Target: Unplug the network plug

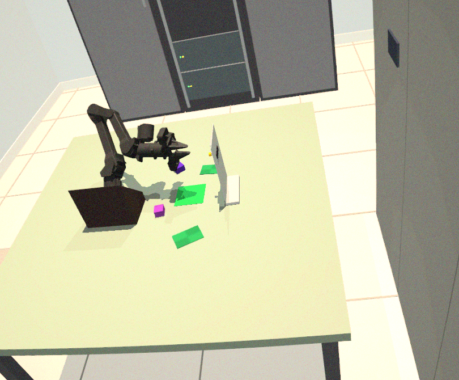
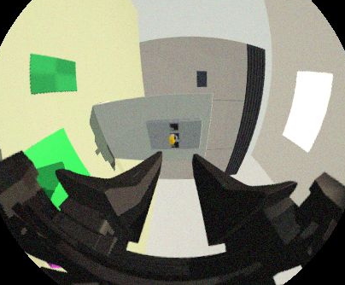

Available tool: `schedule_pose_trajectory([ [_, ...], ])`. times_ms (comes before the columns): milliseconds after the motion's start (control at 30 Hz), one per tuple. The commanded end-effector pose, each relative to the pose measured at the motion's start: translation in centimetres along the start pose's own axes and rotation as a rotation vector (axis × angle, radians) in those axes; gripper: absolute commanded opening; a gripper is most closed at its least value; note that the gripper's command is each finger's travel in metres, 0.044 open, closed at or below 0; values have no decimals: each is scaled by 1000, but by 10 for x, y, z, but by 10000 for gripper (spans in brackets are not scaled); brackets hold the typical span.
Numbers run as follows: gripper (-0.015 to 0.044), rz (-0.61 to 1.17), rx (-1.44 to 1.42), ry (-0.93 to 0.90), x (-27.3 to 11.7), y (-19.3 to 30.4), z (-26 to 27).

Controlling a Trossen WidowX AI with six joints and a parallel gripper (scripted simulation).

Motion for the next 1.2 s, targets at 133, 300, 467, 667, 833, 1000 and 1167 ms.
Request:
schedule_pose_trajectory([
  [133,156,74,-128,14,-20,39,5],
  [300,156,73,-128,15,-18,38,5],
  [467,156,67,-129,21,-4,34,4],
  [667,156,59,-130,29,15,30,4],
  [833,156,52,-129,35,31,28,6],
  [1000,156,49,-129,38,38,27,7],
  [1167,156,49,-129,38,43,26,7],
])
Point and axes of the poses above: the point midway between the two fingers, 35 mm back from their tips, its own x axis out along the fingers, its own z axis across the jaws, y = z × x, the point moved 3 cm from there along -x, back along the fingers, and after that the axes turned 3 degrees about x, right-handed, at the moved point
